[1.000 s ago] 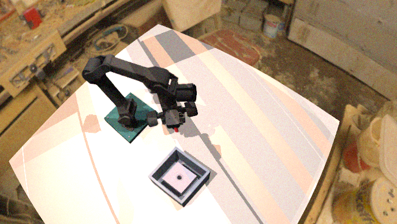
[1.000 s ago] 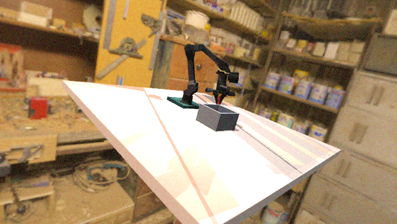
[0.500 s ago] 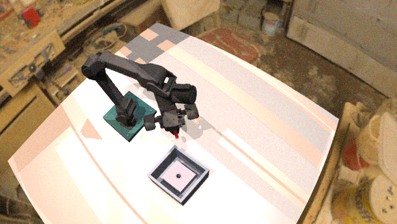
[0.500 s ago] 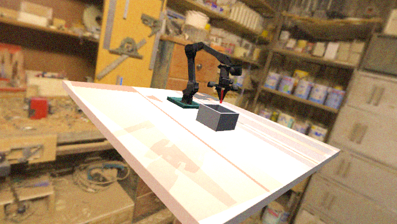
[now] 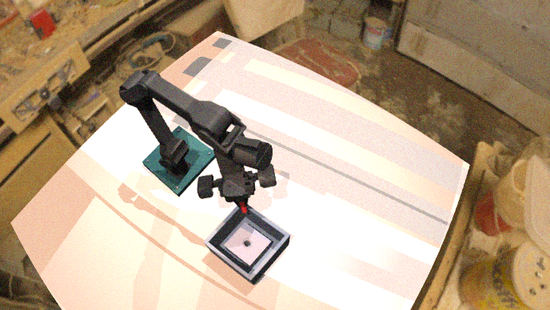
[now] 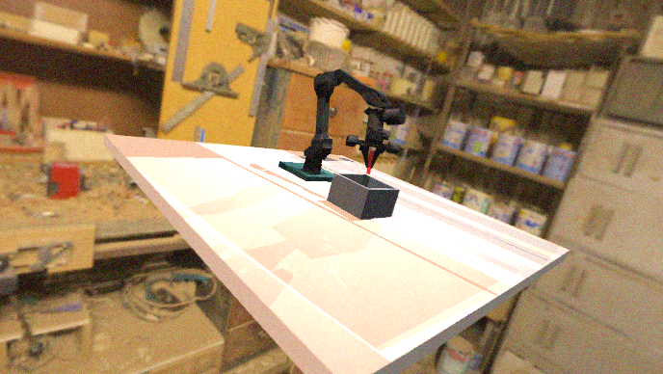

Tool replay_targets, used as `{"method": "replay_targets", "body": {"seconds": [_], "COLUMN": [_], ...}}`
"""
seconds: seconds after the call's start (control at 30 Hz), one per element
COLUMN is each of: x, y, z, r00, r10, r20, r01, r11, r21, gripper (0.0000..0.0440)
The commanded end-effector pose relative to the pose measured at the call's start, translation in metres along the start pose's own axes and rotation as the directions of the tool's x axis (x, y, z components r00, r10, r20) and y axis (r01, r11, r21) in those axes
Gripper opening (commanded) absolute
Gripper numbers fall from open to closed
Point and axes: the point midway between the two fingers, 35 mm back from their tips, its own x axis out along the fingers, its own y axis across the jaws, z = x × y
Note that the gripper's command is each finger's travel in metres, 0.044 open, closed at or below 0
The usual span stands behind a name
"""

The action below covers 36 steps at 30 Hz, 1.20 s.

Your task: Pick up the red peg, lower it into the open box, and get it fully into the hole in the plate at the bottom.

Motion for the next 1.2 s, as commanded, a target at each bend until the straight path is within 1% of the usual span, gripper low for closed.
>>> {"method": "replay_targets", "body": {"seconds": [0.0,0.5,1.0,1.07,1.17], "x": [0.006,0.037,0.074,0.079,0.084], "y": [-0.002,-0.008,-0.011,-0.011,-0.012], "z": [0.013,0.050,0.055,0.055,0.057], "r00": [1.000,1.000,0.998,0.997,0.996], "r10": [-0.006,-0.019,-0.051,-0.059,-0.068], "r20": [0.017,0.022,-0.046,-0.054,-0.063], "r01": [0.006,0.017,0.054,0.063,0.071], "r11": [1.000,0.996,0.996,0.996,0.996], "r21": [0.018,0.084,0.076,0.066,0.048], "gripper": [0.0000,0.0005,0.0002,0.0025,0.0092]}}
